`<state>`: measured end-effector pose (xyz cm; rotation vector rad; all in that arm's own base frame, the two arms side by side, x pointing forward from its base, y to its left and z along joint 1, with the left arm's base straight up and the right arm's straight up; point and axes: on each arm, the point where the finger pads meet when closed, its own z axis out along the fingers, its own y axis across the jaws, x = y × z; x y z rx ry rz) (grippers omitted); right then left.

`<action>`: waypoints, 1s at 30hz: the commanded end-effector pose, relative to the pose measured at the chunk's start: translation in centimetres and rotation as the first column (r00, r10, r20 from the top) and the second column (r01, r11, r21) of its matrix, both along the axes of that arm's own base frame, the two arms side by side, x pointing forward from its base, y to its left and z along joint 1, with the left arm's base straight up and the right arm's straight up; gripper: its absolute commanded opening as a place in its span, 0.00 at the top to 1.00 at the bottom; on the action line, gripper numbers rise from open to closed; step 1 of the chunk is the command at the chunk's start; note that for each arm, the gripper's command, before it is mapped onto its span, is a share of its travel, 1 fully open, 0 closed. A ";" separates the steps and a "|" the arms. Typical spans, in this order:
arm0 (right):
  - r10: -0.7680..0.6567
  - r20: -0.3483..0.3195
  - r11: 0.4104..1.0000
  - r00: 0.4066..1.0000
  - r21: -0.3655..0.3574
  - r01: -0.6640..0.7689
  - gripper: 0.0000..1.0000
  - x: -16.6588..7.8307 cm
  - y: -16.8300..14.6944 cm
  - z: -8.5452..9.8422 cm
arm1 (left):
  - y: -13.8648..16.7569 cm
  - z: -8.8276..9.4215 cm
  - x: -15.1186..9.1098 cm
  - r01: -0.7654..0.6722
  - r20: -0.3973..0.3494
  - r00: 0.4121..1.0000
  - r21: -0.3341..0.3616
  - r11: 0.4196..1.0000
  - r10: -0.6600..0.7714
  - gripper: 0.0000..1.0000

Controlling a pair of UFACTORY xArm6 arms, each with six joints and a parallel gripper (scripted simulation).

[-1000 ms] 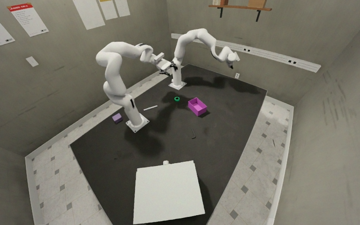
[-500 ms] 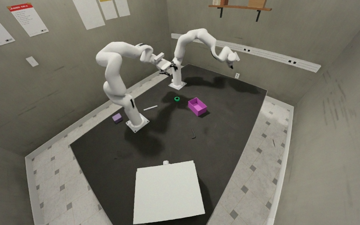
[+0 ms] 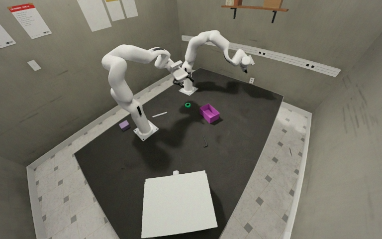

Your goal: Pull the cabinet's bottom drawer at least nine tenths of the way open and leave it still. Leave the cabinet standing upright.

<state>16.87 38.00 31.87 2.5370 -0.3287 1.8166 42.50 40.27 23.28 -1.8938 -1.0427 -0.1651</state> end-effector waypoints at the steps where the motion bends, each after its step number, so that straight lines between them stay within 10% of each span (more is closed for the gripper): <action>1: -0.033 -0.053 0.999 0.998 -0.034 0.031 0.00 2.9 -0.9 -0.9 | 0.0 0.2 0.1 0.000 0.005 1.000 0.002 1.000 0.000 0.00; 14: -0.202 -0.275 0.976 0.940 -0.130 0.172 0.00 12.9 -9.2 -4.8 | 0.0 0.2 0.1 0.000 0.005 1.000 0.002 1.000 0.000 0.00; 30: -0.314 -0.463 0.949 0.829 -0.133 0.285 0.00 19.6 -19.9 -7.8 | 0.0 0.2 0.1 0.000 0.005 1.000 0.002 1.000 0.000 0.00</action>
